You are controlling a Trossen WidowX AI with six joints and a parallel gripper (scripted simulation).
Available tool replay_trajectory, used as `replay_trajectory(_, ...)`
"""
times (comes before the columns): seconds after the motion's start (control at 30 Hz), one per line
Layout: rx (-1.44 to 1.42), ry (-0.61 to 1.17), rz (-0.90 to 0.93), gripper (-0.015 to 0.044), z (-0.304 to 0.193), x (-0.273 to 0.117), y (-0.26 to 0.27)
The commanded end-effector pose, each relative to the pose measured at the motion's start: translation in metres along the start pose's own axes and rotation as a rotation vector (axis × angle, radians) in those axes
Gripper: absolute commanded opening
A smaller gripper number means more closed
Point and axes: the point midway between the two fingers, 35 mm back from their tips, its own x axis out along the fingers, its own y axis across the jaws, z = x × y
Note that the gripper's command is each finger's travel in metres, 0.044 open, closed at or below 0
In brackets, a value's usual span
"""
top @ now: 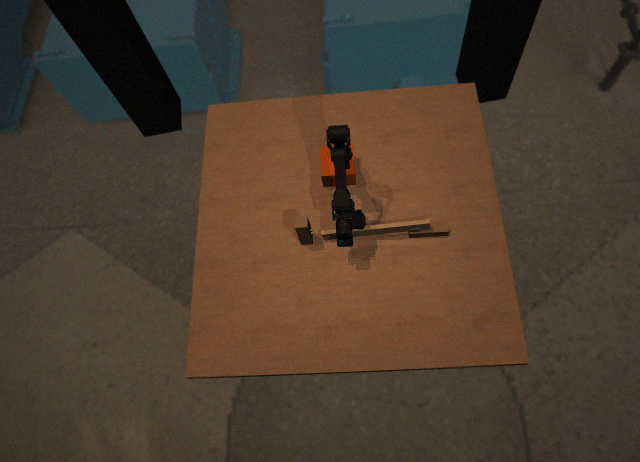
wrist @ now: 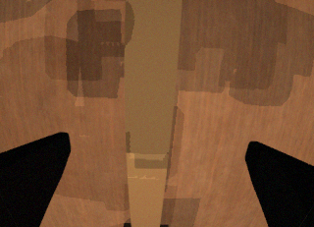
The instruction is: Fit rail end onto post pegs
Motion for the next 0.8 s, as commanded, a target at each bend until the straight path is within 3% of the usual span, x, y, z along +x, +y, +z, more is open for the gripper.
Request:
replay_trajectory(0.0,-0.005,-0.004,0.012,0.0440,0.001,0.009,0.003)
replay_trajectory(0.73,-0.005,-0.004,0.013,0.0440,0.001,0.041,0.006)
replay_trajectory(0.77,-0.005,-0.004,0.013,0.0414,0.001,0.041,0.006)
